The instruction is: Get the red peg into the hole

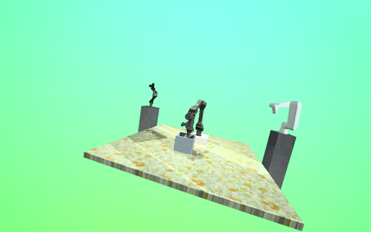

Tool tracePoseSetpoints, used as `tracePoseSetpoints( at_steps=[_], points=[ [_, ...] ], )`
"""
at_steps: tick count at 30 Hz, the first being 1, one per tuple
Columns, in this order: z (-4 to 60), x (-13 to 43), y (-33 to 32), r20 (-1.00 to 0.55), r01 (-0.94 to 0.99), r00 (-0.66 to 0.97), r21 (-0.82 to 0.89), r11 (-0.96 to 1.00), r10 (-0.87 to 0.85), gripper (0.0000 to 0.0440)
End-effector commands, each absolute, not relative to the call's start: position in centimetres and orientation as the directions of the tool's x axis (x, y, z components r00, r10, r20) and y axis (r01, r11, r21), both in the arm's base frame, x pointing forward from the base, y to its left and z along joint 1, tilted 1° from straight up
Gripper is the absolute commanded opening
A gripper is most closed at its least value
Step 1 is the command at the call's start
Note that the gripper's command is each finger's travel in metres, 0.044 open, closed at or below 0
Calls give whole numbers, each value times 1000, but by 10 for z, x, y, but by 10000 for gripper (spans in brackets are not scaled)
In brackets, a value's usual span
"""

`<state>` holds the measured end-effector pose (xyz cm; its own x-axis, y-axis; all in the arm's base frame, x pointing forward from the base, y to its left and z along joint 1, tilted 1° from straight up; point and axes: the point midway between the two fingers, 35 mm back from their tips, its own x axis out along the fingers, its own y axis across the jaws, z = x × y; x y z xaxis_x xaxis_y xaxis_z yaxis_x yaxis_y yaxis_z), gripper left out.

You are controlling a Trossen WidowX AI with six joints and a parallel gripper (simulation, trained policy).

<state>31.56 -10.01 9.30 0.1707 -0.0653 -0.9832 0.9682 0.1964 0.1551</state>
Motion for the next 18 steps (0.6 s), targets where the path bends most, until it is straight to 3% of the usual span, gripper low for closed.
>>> tracePoseSetpoints(
  at_steps=[1,15,18],
  points=[
    [85,319,-103,-984,967,167,152,206,-57,0],
    [52,331,-110,-988,955,148,130,266,-47,0],
    [47,331,-111,-990,954,132,114,276,-48,28]
  ],
)
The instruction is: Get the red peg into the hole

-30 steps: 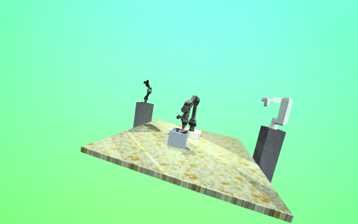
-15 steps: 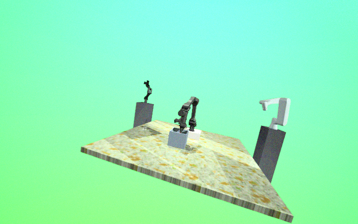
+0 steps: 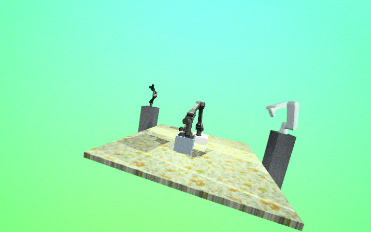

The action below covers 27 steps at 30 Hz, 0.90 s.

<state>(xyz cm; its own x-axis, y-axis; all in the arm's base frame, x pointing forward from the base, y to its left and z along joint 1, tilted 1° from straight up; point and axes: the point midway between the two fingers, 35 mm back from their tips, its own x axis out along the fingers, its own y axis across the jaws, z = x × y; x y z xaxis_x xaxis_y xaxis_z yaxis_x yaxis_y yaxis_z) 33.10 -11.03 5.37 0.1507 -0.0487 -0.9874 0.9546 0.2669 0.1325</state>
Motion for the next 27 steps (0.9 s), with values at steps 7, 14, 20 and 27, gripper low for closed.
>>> tracePoseSetpoints(
  at_steps=[7,14,20,27],
  points=[
    [44,334,-112,-993,950,111,96,298,-31,122],
    [46,331,-118,-997,946,78,68,317,-20,128],
    [46,330,-125,-998,941,60,52,334,-14,131],
    [49,333,-130,-998,931,56,49,362,-9,133]
  ],
)
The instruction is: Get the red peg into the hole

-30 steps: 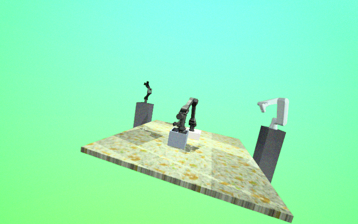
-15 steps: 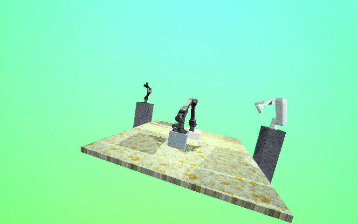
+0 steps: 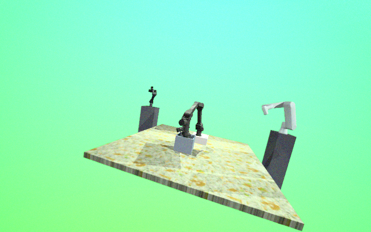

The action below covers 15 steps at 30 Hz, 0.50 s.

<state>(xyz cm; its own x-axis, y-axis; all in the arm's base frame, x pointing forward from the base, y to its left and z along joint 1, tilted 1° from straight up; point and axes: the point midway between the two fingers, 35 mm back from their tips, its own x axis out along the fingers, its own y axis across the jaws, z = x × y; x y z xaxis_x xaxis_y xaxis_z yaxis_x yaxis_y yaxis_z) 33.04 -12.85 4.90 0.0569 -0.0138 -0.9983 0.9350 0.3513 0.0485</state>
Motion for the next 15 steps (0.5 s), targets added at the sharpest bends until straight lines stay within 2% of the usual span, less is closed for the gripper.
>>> tracePoseSetpoints(
  at_steps=[1,15],
  points=[
    [50,334,-131,-998,929,57,50,366,-8,134],
    [57,343,-143,-997,914,71,68,399,8,132]
  ],
)
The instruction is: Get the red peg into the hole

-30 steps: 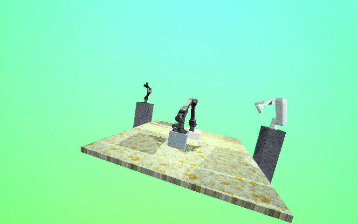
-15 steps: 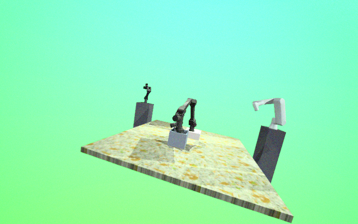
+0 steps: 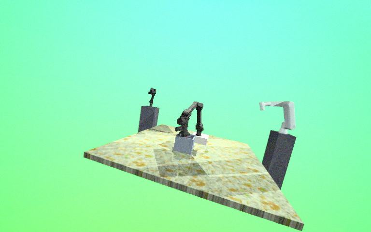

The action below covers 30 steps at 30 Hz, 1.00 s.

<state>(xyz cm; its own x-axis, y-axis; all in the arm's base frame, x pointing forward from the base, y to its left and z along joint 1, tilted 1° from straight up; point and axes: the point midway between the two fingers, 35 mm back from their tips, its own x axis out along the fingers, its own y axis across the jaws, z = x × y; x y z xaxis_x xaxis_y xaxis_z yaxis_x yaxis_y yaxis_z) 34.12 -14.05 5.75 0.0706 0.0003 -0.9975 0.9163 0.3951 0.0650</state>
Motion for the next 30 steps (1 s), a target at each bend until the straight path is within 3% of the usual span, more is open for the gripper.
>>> tracePoseSetpoints(
  at_steps=[1,10,14,30],
  points=[
    [57,344,-144,-997,914,72,70,400,10,131],
    [65,352,-152,-993,909,111,116,400,36,130],
    [77,361,-154,-984,905,164,178,387,68,162],
    [150,393,-167,-901,828,405,435,355,159,208]
  ],
)
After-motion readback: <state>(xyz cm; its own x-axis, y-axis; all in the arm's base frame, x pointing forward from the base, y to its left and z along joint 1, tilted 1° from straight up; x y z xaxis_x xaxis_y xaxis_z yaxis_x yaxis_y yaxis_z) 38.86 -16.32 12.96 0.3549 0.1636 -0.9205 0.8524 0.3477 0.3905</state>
